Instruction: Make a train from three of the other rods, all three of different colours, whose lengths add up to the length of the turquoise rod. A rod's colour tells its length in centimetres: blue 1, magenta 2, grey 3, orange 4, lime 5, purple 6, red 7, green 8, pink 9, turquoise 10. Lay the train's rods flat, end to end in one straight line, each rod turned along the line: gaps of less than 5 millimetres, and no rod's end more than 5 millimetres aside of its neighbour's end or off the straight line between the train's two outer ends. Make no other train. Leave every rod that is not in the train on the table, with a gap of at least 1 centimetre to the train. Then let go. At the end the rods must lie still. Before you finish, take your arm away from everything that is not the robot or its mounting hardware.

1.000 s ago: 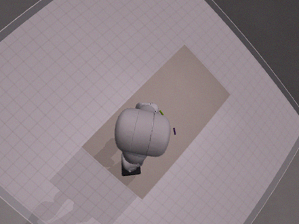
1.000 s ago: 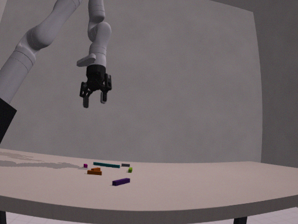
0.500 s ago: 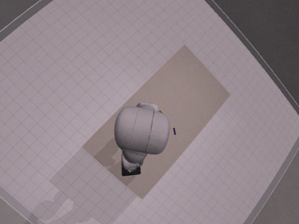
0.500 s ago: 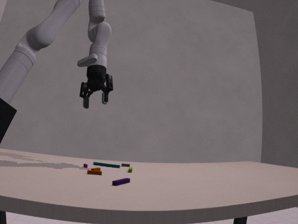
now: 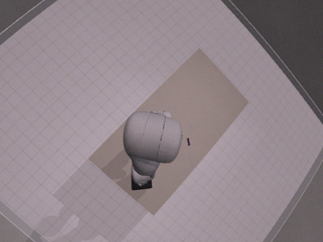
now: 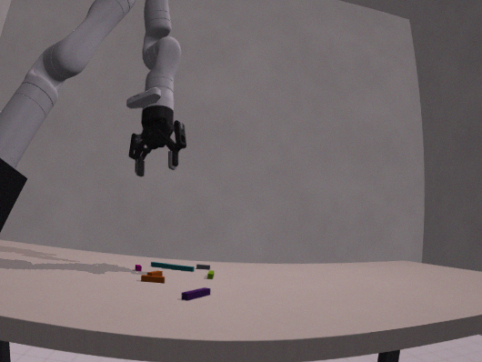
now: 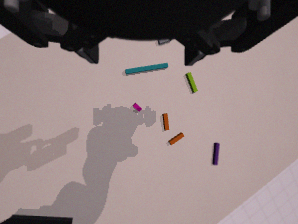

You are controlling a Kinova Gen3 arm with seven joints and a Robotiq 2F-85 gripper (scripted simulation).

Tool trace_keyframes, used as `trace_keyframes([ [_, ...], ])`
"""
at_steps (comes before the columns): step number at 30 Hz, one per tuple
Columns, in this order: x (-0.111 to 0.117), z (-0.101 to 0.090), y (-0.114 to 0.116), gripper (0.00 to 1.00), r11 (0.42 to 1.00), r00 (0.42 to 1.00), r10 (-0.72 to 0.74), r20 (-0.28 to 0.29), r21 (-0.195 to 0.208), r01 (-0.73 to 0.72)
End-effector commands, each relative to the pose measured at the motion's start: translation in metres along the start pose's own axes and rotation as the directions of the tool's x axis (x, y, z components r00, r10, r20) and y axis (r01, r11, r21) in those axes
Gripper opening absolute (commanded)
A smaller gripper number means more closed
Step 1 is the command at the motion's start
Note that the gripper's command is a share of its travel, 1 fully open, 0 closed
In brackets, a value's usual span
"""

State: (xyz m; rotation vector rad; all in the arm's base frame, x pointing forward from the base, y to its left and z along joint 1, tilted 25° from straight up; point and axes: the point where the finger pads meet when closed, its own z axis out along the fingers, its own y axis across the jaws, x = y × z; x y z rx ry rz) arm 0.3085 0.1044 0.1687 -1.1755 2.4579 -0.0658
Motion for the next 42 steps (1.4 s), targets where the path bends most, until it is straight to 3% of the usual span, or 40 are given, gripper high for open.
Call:
trace_keyframes([
  [1,0.003,0.001,-0.002,1.0,1.0,1.0,0.005,-0.005,0.0,-0.005],
  [4,0.003,0.001,-0.002,1.0,1.0,1.0,0.005,-0.005,0.0,-0.005],
  [5,0.002,0.004,-0.005,1.0,0.998,0.998,-0.056,-0.001,0.008,0.056],
  [17,0.004,0.003,-0.005,1.0,0.999,0.999,-0.04,-0.007,0.006,0.04],
  [18,0.003,0.006,-0.008,1.0,0.995,0.995,-0.1,-0.002,0.013,0.1],
  [42,0.006,0.008,-0.011,1.0,0.991,0.991,-0.131,-0.011,0.016,0.131],
])
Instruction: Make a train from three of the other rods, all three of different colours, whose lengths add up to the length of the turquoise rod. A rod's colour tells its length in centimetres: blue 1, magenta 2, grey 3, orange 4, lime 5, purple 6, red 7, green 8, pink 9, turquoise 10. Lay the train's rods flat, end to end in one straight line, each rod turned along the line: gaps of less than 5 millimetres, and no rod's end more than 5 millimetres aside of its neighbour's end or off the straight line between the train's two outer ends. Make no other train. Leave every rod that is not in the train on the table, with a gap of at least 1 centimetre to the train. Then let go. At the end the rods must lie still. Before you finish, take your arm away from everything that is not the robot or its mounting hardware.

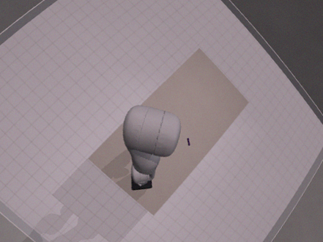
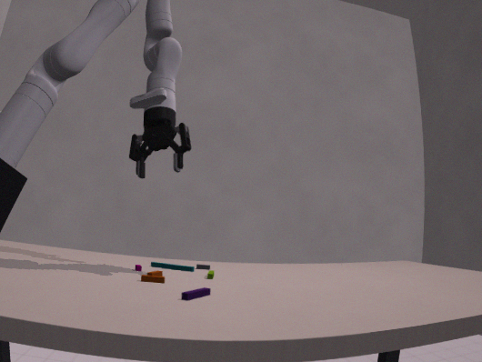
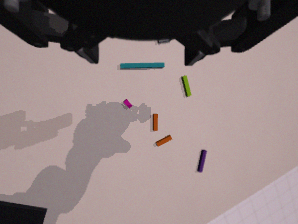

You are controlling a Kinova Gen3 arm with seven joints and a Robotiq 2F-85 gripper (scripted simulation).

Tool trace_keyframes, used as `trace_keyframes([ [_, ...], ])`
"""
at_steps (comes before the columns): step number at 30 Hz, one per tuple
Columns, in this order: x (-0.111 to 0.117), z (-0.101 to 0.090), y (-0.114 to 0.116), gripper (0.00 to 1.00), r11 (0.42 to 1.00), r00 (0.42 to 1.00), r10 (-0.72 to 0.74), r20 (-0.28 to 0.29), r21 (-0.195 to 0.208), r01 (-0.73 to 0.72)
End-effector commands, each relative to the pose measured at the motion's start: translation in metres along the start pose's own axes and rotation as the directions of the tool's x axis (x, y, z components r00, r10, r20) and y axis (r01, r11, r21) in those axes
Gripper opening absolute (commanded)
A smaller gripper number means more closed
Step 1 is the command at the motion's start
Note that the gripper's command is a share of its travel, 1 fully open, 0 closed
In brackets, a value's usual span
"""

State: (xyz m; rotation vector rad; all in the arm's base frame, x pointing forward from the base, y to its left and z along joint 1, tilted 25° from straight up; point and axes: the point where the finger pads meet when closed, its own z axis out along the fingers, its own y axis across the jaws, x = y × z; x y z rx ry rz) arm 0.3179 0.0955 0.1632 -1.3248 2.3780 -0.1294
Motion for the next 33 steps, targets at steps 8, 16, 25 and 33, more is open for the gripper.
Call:
trace_keyframes([
  [8,0.0009,0.0033,-0.0029,1.0,0.999,0.999,-0.049,0.003,0.005,0.049],
  [16,0.0038,0.0032,-0.0019,1.0,0.999,0.999,-0.049,-0.007,0.001,0.049],
  [25,0.0019,0.0057,-0.0056,1.0,0.995,0.995,-0.095,0.002,0.01,0.095],
  [33,0.0049,0.0054,-0.0047,1.0,0.995,0.995,-0.095,-0.008,0.005,0.095],
])
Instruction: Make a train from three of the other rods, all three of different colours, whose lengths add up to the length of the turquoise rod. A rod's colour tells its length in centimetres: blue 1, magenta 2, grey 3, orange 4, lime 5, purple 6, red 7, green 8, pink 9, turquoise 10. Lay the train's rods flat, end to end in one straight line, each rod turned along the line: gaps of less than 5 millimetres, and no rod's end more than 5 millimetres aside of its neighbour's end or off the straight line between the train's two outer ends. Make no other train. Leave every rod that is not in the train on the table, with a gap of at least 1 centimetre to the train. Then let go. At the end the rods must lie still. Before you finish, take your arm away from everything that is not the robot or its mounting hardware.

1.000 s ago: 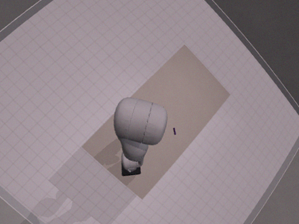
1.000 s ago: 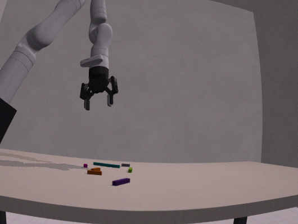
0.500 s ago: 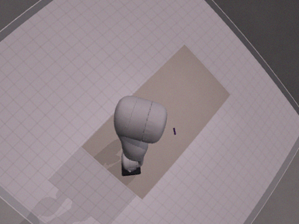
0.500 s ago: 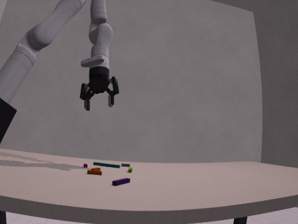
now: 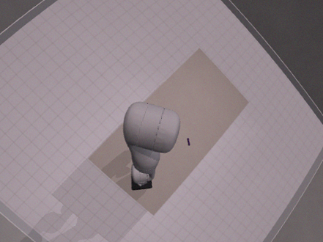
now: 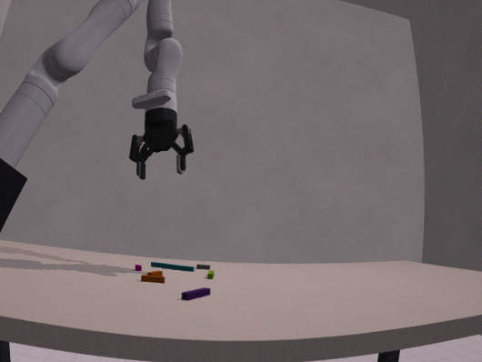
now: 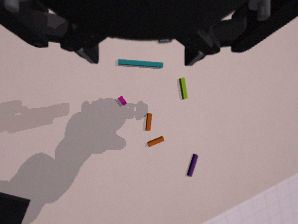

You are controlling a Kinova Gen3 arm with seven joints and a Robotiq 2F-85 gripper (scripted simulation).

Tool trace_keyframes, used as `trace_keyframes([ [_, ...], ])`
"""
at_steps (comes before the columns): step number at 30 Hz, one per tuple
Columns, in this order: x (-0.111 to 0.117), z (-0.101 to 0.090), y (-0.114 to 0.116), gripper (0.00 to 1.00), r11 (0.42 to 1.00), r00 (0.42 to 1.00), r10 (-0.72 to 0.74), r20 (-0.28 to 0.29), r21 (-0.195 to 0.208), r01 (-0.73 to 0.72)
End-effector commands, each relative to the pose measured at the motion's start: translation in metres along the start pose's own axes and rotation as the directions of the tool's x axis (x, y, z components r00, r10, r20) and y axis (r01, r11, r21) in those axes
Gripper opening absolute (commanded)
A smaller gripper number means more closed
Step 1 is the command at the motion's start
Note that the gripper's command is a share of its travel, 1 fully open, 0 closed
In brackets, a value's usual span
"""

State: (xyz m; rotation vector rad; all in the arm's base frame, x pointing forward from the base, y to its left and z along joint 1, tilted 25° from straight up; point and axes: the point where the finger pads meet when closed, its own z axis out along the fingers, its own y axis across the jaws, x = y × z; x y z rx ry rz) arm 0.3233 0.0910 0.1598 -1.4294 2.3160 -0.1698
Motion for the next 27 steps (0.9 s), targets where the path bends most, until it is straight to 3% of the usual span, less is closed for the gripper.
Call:
trace_keyframes([
  [1,0.0025,0.0006,0.0014,1.0,1.0,1.0,-0.004,-0.005,-0.005,0.004],
  [27,0.003,0.0058,-0.0042,1.0,0.995,0.995,-0.097,0.0,0.006,0.097],
])
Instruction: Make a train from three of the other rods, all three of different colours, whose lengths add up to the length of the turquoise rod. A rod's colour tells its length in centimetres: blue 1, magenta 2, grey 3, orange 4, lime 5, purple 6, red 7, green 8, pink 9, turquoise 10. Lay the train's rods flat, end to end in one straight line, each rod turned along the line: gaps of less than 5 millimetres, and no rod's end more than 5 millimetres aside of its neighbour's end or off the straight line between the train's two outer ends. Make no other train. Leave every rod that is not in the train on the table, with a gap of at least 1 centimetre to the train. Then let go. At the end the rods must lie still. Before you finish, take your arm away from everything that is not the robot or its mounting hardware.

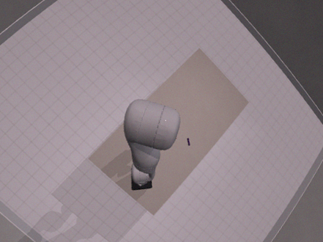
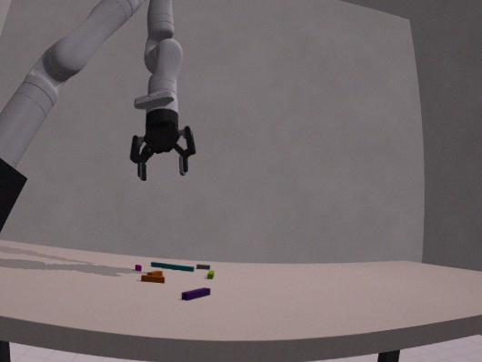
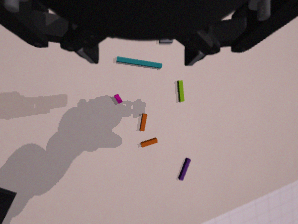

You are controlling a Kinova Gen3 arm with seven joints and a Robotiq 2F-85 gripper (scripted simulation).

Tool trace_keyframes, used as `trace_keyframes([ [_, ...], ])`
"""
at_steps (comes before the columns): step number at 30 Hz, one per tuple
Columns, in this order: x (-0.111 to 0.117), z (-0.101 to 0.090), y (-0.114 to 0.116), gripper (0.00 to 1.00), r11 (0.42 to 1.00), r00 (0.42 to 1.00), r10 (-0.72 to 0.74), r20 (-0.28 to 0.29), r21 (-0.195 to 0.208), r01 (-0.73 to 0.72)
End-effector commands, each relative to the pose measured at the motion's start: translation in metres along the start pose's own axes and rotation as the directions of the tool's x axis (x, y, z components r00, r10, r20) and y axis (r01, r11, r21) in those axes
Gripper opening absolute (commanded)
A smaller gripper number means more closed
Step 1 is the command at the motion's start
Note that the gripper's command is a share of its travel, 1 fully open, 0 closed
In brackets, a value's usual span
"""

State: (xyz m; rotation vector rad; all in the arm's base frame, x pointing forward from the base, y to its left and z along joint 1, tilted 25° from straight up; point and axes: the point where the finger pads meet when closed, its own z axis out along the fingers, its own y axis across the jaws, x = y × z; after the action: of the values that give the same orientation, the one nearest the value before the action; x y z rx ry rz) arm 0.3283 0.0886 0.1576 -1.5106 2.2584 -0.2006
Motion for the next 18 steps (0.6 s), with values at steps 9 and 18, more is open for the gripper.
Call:
trace_keyframes([
  [9,0.0042,0.0016,0.0014,1.0,1.0,1.0,-0.022,-0.008,-0.007,0.022],
  [18,0.0059,0.0045,-0.0003,1.0,0.998,0.998,-0.069,-0.009,-0.005,0.069],
])
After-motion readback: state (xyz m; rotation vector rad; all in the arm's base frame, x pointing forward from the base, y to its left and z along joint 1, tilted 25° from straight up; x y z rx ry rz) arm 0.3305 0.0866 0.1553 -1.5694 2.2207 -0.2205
